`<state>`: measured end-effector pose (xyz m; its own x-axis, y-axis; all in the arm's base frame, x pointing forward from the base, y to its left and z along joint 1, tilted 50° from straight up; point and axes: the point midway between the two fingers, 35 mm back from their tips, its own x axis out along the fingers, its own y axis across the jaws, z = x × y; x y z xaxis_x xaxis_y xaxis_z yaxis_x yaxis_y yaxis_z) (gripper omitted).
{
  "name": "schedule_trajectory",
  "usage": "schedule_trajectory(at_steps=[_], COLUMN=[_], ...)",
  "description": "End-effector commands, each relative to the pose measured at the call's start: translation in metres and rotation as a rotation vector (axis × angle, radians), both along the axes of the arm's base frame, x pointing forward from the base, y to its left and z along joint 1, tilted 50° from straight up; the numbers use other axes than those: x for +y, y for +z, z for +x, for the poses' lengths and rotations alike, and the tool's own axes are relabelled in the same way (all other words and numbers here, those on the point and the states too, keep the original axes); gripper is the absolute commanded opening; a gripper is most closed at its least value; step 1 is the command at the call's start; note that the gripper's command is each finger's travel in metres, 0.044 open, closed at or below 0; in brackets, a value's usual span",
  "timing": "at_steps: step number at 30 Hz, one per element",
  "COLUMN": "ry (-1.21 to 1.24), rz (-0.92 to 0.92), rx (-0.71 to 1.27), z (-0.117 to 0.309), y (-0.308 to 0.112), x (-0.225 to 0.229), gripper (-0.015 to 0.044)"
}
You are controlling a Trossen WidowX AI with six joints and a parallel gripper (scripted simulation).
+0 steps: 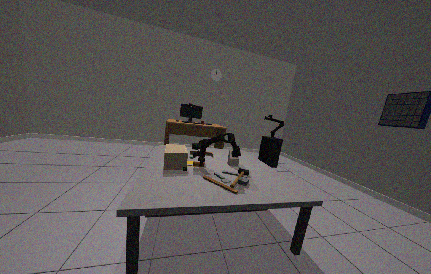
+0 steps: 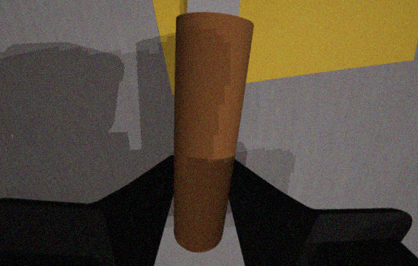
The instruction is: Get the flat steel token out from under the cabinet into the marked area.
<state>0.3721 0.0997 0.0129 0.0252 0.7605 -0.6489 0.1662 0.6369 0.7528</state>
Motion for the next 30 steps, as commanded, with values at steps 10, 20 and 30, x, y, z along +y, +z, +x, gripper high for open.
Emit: schedule_trajectory(at_steps=[10,20,30], ry=[-0.001,-0.001,-0.001], rz=[0.0,0.0,0.0], rx=[0.01,0.01,0.011], z=[-0.016,-0.026,-0.036], y=[0.002,0.003,0.004], x=[0.003,0.004,0.006], gripper=[0.0,0.0,0.0])
